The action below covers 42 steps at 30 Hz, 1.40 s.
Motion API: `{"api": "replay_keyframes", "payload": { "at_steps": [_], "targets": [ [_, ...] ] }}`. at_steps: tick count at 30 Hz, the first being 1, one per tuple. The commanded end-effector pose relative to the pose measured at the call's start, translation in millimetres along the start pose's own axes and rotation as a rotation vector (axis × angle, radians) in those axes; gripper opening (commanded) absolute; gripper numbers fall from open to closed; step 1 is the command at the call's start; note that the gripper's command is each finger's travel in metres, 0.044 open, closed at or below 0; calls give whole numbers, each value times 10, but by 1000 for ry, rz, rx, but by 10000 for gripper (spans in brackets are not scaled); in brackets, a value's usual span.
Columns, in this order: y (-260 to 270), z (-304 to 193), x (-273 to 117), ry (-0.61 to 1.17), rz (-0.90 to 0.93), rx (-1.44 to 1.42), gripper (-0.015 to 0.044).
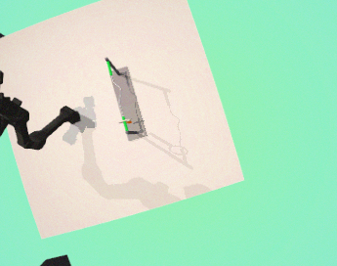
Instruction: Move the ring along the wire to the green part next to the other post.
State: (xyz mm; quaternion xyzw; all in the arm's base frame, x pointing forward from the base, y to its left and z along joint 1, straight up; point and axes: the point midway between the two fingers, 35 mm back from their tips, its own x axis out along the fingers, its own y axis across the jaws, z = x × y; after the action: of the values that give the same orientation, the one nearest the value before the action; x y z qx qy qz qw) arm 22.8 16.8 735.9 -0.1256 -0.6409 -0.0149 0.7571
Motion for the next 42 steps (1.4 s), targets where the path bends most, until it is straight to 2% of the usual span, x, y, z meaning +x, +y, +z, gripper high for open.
{"api": "replay_keyframes", "payload": {
  "at_steps": [1, 11, 20, 32, 42],
  "targets": [
    [408, -331, -58, 61, 95, -41, 160],
    [888, -1258, -343, 255, 238, -104, 160],
    [892, -2212, -825, 494, 295, -130, 160],
    [327, -3256, -1779, 855, 229, -112, 160],
    [-421, -3693, -2777, 1137, 41, -52, 160]
  ]
}}
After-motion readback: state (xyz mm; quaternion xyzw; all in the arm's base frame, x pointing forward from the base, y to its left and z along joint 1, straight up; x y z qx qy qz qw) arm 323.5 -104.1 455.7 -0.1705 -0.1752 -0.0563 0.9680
